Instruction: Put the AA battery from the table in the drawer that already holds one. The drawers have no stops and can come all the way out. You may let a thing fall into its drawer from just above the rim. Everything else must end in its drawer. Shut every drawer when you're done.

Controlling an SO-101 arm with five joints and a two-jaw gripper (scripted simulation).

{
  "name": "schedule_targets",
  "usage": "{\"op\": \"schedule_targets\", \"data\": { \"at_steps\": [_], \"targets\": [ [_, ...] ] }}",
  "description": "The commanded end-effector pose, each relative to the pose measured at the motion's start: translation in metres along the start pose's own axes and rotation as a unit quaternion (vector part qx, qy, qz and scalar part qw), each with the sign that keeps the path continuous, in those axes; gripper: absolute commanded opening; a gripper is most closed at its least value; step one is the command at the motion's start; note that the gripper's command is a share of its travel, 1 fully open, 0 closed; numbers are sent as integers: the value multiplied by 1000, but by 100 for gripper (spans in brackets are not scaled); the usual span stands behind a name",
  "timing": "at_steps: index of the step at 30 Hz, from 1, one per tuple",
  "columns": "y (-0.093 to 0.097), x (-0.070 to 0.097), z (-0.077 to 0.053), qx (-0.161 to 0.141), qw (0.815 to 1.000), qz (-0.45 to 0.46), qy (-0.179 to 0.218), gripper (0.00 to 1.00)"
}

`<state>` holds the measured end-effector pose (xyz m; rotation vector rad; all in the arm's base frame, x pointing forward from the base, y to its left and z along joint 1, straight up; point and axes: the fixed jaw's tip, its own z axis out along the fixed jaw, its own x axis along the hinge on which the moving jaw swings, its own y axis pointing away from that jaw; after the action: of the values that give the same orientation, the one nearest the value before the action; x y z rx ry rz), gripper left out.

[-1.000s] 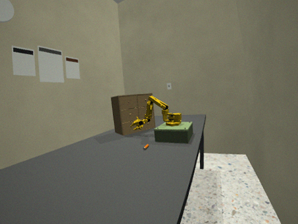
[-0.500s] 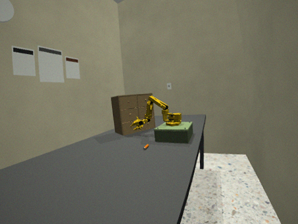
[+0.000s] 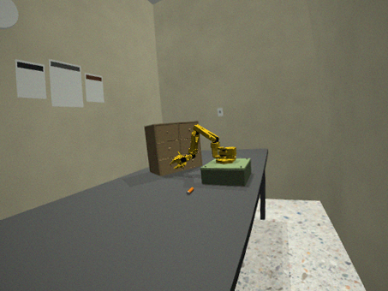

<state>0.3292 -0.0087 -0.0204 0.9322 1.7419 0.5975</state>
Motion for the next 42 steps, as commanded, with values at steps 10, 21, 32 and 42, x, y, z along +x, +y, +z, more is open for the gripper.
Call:
{"op": "schedule_targets", "data": {
  "at_steps": [10,21,32,42],
  "targets": [
    [0,-4,0,0,1000,5,-4,21],
    [2,-5,0,0,1000,5,-4,21],
    [2,-5,0,0,1000,5,-4,21],
    [3,-5,0,0,1000,5,-4,21]
  ]
}}
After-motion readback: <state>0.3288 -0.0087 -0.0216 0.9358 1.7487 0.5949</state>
